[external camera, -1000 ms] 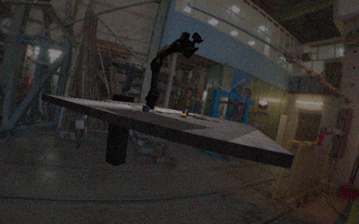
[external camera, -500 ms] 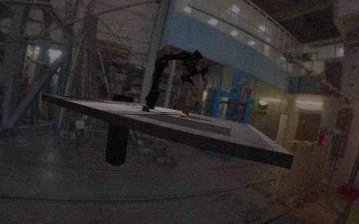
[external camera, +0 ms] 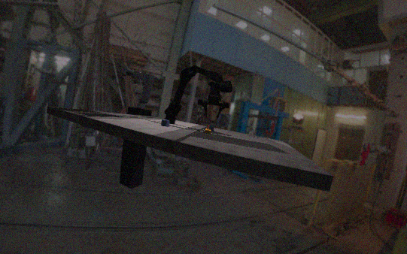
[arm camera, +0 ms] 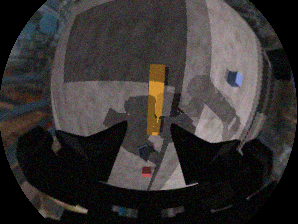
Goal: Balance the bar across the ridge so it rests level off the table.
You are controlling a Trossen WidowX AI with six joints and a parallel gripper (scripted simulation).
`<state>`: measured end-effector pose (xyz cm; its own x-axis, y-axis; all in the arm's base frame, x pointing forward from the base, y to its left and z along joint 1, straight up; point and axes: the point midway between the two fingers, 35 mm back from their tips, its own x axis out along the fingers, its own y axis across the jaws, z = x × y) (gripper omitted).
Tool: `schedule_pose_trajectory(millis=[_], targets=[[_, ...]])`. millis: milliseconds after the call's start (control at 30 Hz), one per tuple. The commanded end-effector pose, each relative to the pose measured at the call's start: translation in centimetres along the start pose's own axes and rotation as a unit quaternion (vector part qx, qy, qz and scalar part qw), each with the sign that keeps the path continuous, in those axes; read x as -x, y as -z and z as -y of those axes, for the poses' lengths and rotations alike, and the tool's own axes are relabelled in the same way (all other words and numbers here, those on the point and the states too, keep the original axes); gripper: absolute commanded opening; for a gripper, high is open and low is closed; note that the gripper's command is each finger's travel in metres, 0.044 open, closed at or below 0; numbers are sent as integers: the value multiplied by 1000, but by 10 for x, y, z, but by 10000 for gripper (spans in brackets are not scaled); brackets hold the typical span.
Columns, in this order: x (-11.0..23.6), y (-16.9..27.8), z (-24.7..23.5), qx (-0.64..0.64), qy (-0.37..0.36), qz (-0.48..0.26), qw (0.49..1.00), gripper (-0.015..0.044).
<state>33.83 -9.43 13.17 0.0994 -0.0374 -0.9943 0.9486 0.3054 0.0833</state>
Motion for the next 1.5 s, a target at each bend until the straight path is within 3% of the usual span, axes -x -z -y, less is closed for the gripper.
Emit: schedule_pose_trajectory(millis=[0, 200, 467, 1467], targets=[[-11, 10, 9, 10, 29, -26, 999, 315], [-15, 10, 9, 10, 29, -26, 999, 315], [-55, 12, 11, 10, 29, -26, 999, 315], [-81, 14, 13, 10, 30, -26, 999, 315]])
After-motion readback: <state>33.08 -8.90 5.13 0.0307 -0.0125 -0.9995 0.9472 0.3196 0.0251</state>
